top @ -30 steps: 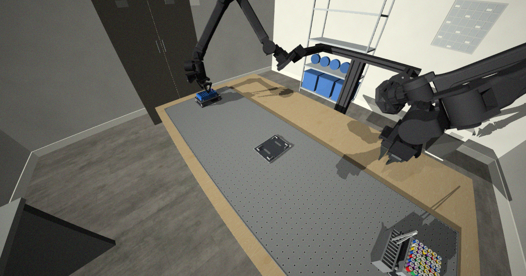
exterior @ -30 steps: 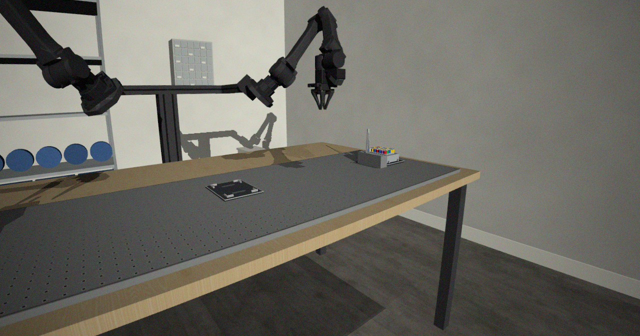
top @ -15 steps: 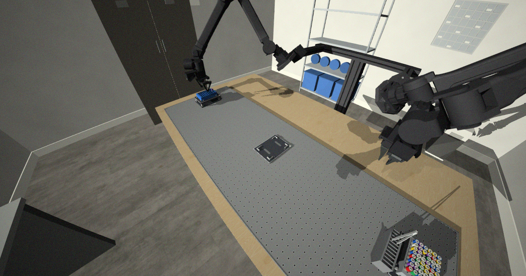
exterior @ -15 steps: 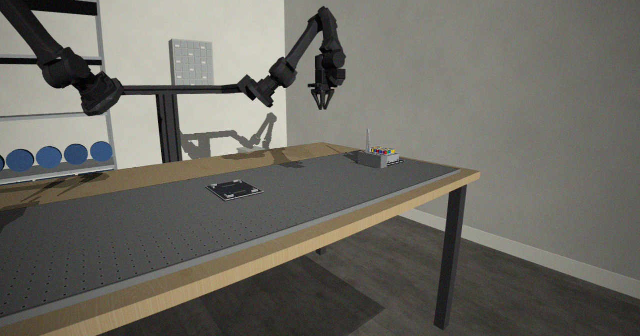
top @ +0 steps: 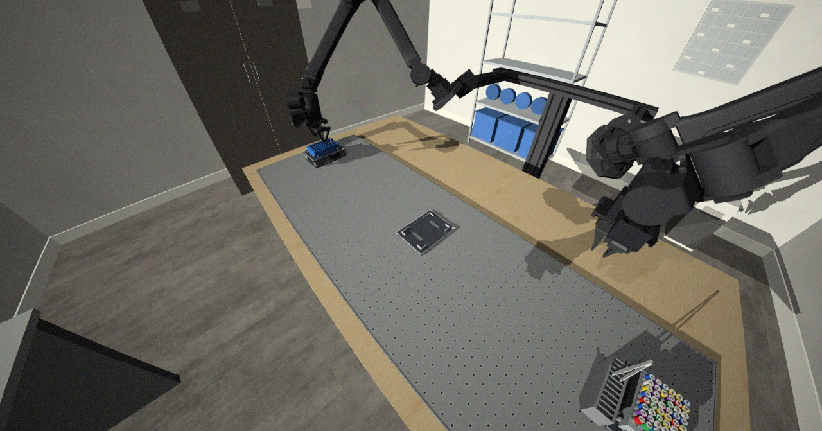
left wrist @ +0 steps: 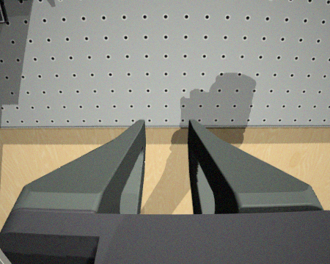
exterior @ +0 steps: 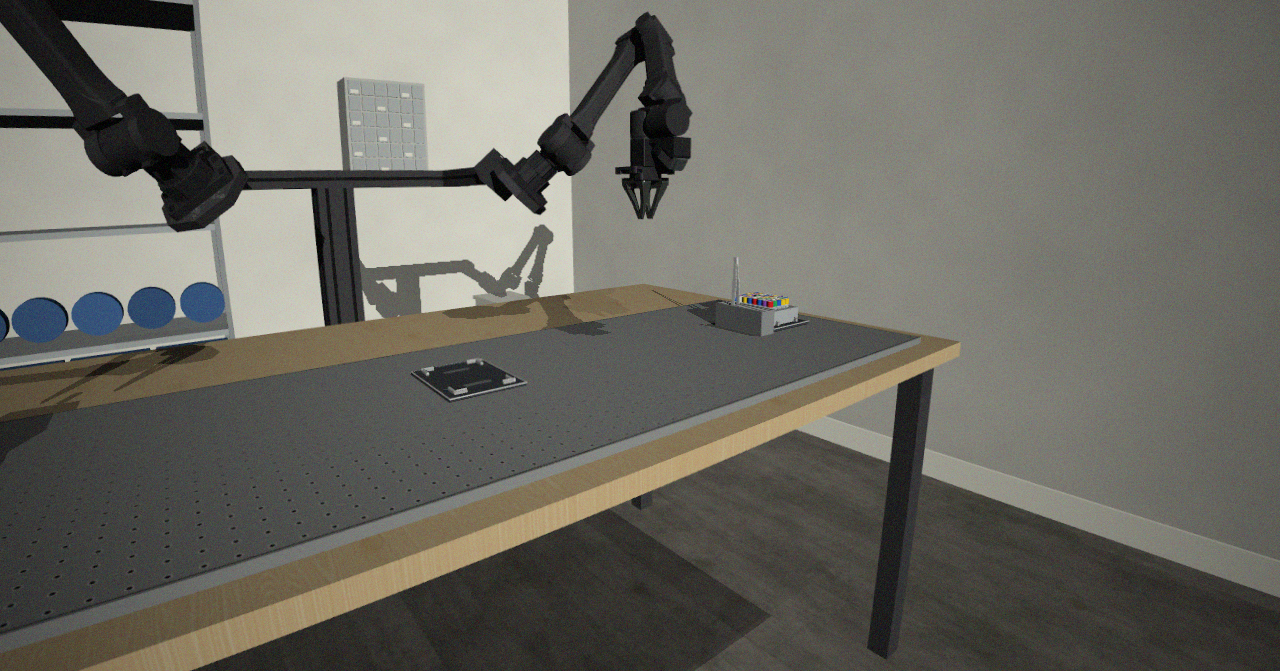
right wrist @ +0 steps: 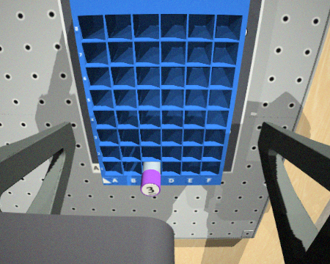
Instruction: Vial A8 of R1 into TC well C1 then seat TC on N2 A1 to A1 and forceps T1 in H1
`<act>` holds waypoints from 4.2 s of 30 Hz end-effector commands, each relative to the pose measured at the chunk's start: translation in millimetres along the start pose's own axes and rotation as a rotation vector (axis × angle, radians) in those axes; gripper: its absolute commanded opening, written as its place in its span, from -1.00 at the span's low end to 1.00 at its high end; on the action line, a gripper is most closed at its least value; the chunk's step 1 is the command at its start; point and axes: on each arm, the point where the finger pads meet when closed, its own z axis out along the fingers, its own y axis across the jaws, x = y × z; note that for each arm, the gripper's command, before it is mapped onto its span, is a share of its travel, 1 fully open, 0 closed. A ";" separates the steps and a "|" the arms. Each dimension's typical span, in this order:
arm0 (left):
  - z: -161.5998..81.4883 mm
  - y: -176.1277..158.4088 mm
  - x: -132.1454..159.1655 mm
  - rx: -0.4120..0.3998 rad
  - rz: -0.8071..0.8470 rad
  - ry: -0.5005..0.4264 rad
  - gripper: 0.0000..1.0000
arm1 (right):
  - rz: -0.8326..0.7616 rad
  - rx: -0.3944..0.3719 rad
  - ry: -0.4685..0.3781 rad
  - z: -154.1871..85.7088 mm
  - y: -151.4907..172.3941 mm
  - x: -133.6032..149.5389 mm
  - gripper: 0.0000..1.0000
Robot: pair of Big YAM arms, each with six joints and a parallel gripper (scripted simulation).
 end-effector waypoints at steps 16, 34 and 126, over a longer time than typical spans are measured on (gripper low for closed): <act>-3.4 3.2 -6.8 -0.001 -0.018 -0.009 -0.53 | 0.029 0.016 -0.031 -23.1 21.3 -0.2 1.00; -3.4 3.2 -6.8 -0.001 -0.018 -0.009 -0.53 | 0.031 0.012 -0.030 -46.7 78.7 16.3 1.00; -3.4 3.2 -6.8 -0.001 -0.018 -0.009 -0.53 | 0.029 -0.004 -0.011 -136.1 288.7 72.3 1.00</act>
